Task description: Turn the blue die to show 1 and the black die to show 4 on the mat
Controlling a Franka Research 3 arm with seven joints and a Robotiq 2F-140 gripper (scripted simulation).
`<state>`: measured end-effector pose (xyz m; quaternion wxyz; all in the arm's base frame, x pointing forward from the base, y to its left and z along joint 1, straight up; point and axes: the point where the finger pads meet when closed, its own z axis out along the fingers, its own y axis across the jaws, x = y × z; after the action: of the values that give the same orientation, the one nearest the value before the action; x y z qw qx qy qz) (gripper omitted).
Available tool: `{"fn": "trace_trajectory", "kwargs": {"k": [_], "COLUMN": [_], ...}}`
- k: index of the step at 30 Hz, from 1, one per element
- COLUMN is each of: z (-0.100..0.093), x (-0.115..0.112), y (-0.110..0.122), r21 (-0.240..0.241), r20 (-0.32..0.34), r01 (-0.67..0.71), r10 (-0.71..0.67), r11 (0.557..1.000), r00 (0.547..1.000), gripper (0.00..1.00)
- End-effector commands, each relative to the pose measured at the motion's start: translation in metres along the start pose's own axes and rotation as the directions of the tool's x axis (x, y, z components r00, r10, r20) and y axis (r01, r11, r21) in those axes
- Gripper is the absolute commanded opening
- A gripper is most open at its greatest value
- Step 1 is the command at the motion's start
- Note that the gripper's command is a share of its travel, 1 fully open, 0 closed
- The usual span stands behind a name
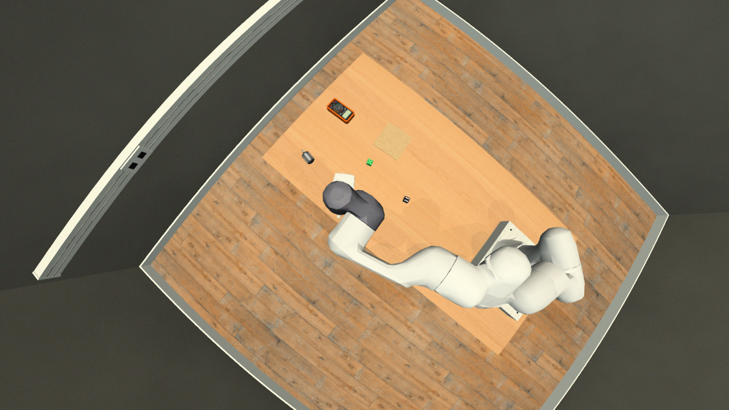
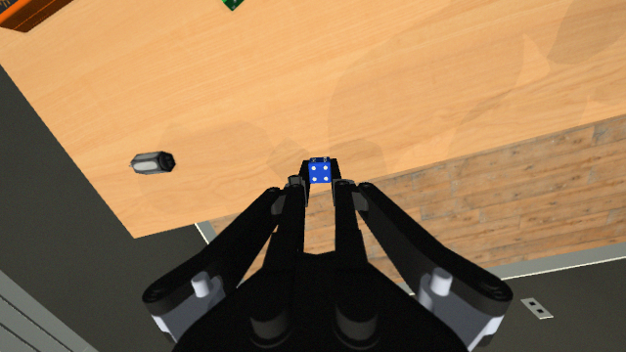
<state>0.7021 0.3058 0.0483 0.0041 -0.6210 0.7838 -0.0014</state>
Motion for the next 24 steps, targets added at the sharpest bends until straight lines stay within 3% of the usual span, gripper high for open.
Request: {"fn": "trace_trajectory", "kwargs": {"k": [1,14,24], "z": [-0.0003,-0.0014,-0.0015], "x": [-0.0028,-0.0049,-0.0054], "y": [0.0022,0.0012,0.0008], "r21": [-0.009,-0.005,-0.005], "r20": [-0.006,-0.005,0.002], "r01": [-0.173,-0.371,-0.391], "r10": [0.173,0.371,0.391], "r11": [0.985,0.929,0.920], "r00": [0.985,0.929,0.920], "gripper": [0.21,0.21,0.21]}}
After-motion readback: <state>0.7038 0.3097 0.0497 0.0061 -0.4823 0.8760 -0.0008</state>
